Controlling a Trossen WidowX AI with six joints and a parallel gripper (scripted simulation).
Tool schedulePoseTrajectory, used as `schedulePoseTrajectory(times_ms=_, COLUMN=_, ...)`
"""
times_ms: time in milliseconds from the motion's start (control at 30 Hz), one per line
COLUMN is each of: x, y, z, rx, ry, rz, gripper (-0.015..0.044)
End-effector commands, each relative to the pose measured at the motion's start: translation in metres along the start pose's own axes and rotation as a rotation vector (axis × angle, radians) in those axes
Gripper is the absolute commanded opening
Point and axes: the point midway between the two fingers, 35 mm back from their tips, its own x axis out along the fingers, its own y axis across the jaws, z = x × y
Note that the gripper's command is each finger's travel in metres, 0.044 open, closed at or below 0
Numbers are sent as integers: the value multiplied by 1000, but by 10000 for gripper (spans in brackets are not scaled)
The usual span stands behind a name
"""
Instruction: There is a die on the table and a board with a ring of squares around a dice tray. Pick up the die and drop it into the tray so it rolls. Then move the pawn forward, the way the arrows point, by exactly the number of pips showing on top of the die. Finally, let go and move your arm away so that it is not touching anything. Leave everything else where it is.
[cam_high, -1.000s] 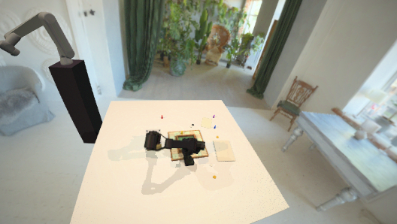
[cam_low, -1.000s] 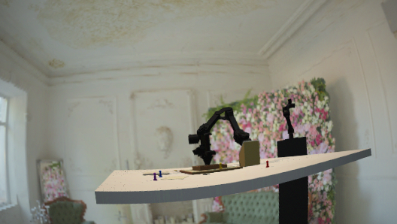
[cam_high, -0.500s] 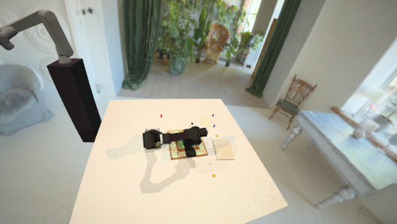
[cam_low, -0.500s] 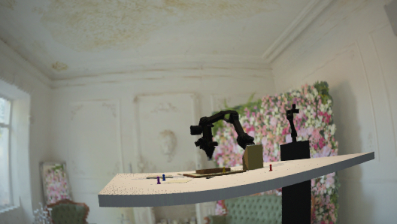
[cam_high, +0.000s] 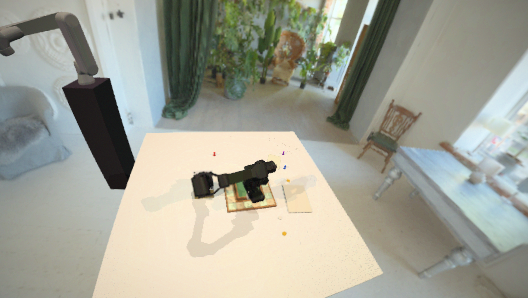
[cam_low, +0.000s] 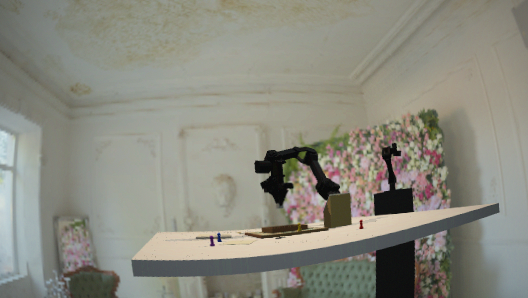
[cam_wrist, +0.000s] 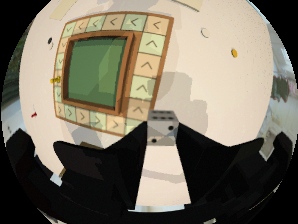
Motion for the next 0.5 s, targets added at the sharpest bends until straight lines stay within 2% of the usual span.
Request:
schedulePoseTrajectory(times_ms=0, x=2, y=11, z=9, rx=-126, ry=-2, rz=2, gripper=0)
schedulePoseTrajectory(times_ms=467, x=14, y=55, z=35, rx=-612, ry=-6, rz=6, gripper=0)
